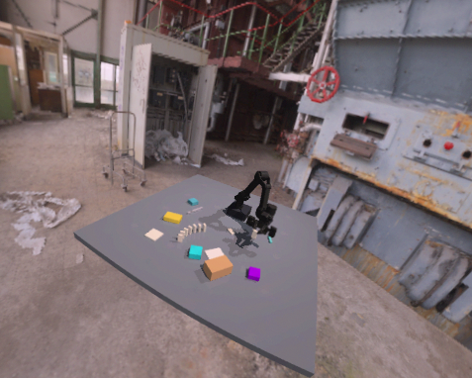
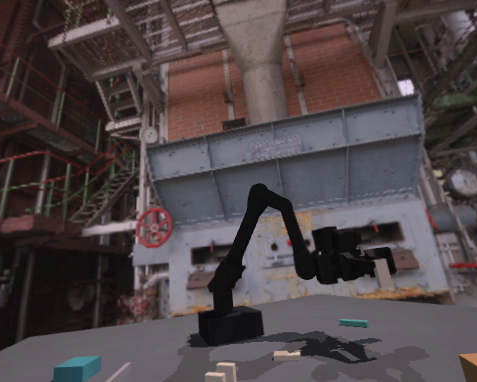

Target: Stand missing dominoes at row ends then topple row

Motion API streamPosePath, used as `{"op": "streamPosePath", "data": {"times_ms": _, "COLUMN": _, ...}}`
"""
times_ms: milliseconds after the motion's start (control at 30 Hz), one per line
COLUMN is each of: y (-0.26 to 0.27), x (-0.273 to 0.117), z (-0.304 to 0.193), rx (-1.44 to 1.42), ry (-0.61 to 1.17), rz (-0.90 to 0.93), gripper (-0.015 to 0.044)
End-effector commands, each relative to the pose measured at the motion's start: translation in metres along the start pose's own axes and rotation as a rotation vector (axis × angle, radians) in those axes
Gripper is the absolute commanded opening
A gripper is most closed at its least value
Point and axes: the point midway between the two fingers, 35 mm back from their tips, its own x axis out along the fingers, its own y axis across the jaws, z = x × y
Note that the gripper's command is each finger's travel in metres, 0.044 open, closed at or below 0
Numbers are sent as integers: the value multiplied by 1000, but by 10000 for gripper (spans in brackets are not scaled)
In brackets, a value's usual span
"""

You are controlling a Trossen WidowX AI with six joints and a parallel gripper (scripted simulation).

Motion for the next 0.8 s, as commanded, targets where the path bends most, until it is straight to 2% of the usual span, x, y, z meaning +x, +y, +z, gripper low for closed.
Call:
{"op": "streamPosePath", "data": {"times_ms": 0, "y": 0, "x": 1, "z": -9, "rx": -5, "ry": 5, "rz": -3, "gripper": 107}}
{"op": "streamPosePath", "data": {"times_ms": 767, "y": -1, "x": 4, "z": -102, "rx": -33, "ry": 60, "rz": 6, "gripper": 107}}
